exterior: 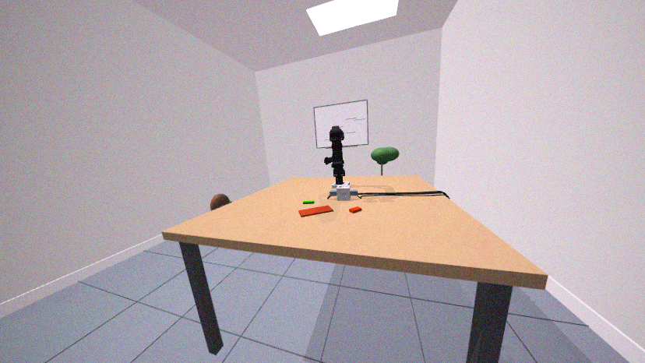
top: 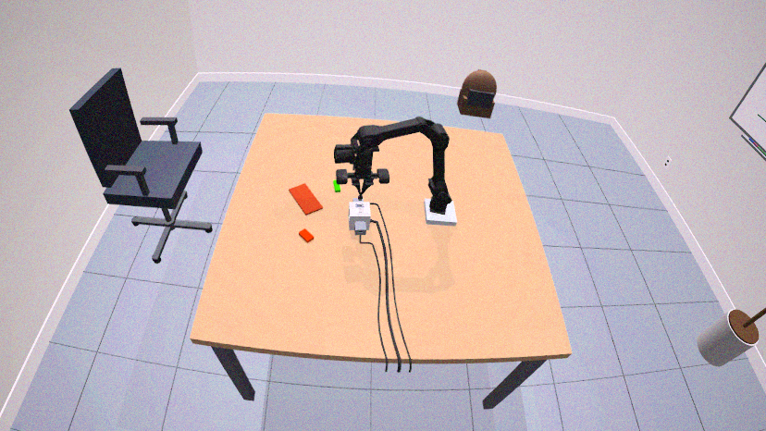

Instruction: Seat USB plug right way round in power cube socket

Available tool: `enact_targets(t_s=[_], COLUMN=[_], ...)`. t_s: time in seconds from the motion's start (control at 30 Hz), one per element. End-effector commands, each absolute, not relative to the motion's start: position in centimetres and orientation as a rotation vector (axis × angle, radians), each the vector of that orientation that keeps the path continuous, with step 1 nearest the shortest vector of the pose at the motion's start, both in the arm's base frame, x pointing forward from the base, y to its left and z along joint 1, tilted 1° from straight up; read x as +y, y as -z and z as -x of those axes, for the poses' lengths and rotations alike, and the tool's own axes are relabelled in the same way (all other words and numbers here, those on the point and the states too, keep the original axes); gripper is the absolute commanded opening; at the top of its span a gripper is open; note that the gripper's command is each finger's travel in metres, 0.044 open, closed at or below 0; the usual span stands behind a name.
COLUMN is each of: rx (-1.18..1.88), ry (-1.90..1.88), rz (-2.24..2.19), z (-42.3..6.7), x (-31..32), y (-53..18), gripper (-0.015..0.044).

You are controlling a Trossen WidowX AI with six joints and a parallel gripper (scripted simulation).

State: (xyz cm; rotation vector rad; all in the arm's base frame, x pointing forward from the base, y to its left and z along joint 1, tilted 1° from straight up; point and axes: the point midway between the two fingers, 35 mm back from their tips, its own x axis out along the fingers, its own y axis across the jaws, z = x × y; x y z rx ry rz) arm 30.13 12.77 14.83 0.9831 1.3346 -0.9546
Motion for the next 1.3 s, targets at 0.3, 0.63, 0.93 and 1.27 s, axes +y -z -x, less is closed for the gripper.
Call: enact_targets(t_s=[0.3, 0.63, 0.93, 1.27], rx=[1.341, 1.344, 1.348, 1.351], ry=[0.957, 0.957, 0.957, 0.957], rz=[-0.997, -1.003, -1.009, -1.016], z=[-30.13, -30.13, -30.13, -30.12], x=[12.87, 12.93, 12.98, 13.03], y=[-14.64, -14.52, -14.42, -14.3], gripper=[0.0, 0.0, 0.0, 0.0])
